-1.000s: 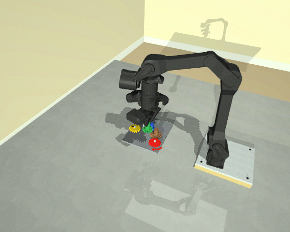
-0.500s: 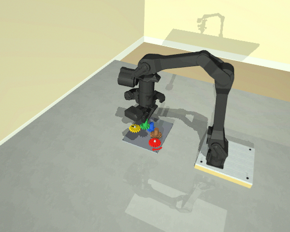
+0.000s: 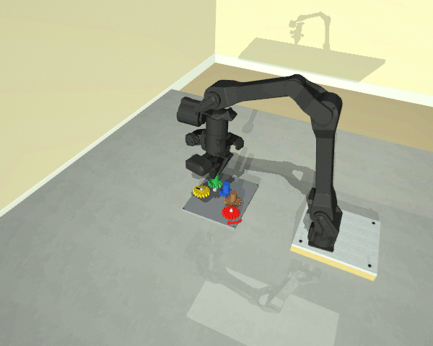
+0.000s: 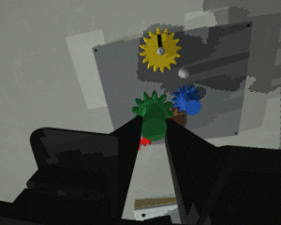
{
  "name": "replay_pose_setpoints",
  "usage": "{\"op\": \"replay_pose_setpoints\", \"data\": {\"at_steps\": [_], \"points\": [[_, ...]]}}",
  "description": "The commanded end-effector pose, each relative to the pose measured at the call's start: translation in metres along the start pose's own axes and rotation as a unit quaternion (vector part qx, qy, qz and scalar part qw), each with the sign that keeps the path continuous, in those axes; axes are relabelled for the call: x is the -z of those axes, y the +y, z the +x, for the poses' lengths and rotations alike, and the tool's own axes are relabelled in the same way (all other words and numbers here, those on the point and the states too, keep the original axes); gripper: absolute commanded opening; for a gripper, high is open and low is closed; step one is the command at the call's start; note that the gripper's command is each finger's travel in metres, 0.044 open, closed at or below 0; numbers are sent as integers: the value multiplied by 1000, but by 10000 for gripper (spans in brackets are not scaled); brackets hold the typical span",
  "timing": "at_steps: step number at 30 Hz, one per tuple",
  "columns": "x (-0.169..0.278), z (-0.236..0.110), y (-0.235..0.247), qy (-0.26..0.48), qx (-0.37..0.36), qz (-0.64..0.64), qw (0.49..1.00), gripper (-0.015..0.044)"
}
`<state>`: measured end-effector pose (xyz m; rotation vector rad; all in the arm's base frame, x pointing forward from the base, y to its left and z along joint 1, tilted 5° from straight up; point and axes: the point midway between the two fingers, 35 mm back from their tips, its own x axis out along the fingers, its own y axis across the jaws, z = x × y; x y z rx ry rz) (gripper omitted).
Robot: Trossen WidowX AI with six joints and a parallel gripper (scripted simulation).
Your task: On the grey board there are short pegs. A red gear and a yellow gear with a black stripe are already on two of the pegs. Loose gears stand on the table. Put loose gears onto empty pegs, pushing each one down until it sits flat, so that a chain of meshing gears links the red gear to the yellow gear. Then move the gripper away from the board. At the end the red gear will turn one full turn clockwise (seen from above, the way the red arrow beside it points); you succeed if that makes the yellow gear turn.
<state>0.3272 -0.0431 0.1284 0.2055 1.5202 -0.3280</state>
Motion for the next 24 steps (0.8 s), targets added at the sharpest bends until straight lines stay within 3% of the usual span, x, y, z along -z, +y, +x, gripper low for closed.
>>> {"op": "replay_pose_setpoints", "data": {"at_steps": [1, 24], "points": [[-9, 3, -8, -3, 2, -1, 1000, 0], [-32, 19, -42, -4, 5, -3, 1000, 0]]}}
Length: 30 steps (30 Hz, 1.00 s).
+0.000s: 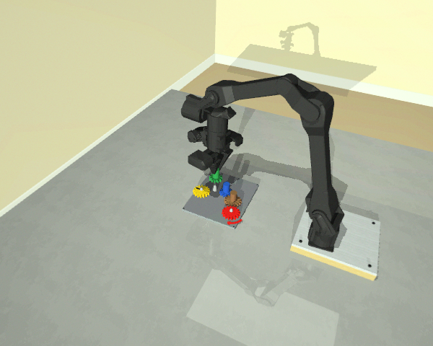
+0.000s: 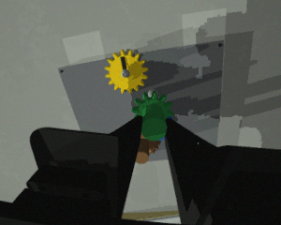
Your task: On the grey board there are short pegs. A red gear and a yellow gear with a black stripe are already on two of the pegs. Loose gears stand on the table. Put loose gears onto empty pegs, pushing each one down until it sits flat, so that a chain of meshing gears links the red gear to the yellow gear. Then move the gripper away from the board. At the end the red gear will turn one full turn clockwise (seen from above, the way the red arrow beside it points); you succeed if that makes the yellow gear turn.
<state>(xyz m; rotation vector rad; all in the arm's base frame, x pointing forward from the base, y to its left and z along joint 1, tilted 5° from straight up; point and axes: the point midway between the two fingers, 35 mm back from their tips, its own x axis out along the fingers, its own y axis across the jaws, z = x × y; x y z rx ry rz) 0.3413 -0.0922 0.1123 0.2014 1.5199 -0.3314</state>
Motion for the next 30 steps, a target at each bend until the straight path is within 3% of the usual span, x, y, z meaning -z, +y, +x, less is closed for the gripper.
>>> {"op": "replay_pose_setpoints", "data": {"at_steps": [1, 30], "points": [[-3, -2, -1, -4, 2, -2, 1000, 0], [-3, 0, -1, -3, 3, -136, 991, 0]]}}
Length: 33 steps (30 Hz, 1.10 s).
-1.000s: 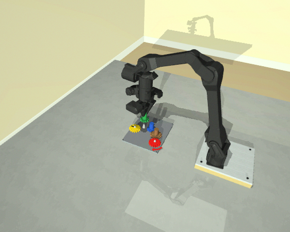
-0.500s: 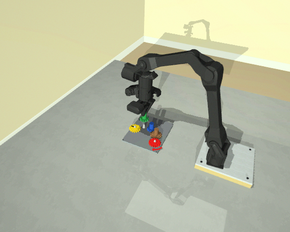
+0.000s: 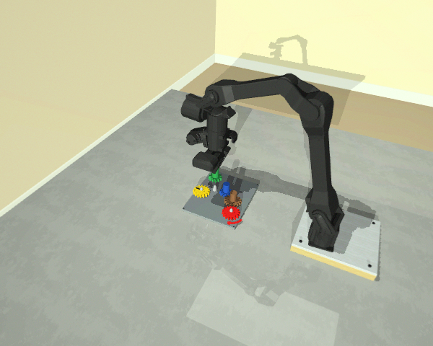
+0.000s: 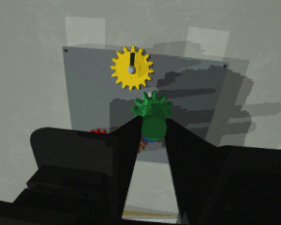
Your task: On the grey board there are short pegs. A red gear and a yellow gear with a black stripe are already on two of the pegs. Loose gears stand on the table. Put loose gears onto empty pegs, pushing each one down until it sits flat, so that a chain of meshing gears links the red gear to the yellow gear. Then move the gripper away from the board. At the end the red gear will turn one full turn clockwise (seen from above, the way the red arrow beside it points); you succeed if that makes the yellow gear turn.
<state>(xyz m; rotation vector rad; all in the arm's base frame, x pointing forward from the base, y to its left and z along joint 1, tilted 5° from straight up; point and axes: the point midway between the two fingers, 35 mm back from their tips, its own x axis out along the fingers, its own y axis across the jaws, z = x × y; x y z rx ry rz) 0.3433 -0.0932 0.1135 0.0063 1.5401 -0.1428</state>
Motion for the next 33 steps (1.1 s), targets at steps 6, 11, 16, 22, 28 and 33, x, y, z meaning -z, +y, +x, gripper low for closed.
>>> {"op": "replay_pose_setpoints", "data": {"at_steps": [6, 11, 16, 22, 28, 33], "points": [[0, 8, 0, 0, 3, -77, 997, 0], [0, 16, -1, 0, 3, -117, 993, 0], [0, 23, -1, 0, 3, -117, 993, 0], [-1, 30, -1, 0, 3, -76, 997, 0], [0, 39, -1, 0, 3, 4, 1000, 0], [0, 44, -1, -1, 3, 71, 998, 0]]}}
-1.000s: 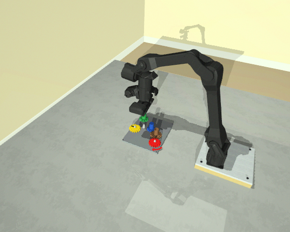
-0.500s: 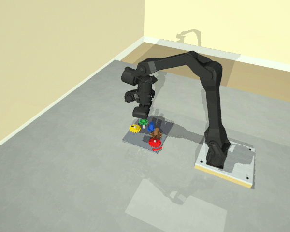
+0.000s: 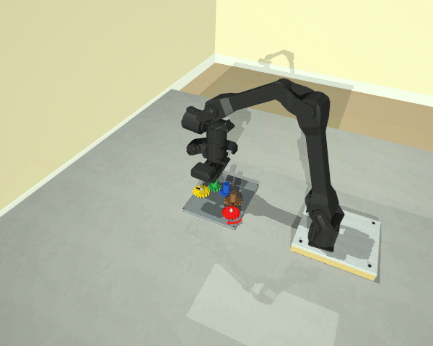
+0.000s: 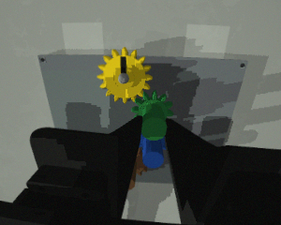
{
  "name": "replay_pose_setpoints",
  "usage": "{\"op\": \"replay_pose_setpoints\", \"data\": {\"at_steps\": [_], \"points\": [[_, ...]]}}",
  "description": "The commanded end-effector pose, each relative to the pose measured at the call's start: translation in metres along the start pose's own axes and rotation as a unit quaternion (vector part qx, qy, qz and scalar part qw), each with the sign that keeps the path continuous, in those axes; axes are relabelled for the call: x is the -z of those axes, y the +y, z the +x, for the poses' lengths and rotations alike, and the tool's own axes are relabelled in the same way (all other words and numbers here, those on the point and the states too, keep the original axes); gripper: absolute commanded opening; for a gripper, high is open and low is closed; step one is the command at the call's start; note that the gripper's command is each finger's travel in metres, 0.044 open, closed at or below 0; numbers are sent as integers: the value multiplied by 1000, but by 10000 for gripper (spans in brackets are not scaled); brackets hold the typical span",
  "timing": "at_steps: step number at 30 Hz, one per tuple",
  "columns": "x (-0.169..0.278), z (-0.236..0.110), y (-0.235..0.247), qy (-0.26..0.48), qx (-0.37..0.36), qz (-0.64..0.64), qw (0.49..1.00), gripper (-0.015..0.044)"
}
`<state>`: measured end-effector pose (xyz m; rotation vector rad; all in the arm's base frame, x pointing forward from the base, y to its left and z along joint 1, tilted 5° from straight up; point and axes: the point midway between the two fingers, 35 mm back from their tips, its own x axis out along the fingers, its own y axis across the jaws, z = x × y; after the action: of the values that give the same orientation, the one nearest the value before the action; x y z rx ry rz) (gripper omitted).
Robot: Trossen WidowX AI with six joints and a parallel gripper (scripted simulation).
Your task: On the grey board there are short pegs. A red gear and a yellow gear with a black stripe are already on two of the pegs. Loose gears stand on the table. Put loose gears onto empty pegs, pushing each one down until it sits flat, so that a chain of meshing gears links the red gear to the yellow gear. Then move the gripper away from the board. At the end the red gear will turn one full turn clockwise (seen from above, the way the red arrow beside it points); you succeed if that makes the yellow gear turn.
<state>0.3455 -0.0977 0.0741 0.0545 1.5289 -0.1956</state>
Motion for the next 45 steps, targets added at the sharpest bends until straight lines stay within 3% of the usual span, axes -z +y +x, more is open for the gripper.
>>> {"op": "replay_pose_setpoints", "data": {"at_steps": [1, 10, 28, 45], "points": [[2, 3, -1, 3, 1, 52, 999, 0], [1, 3, -1, 2, 1, 51, 999, 0], [1, 6, -1, 3, 1, -170, 985, 0], [2, 8, 0, 3, 1, -1, 1000, 0]]}}
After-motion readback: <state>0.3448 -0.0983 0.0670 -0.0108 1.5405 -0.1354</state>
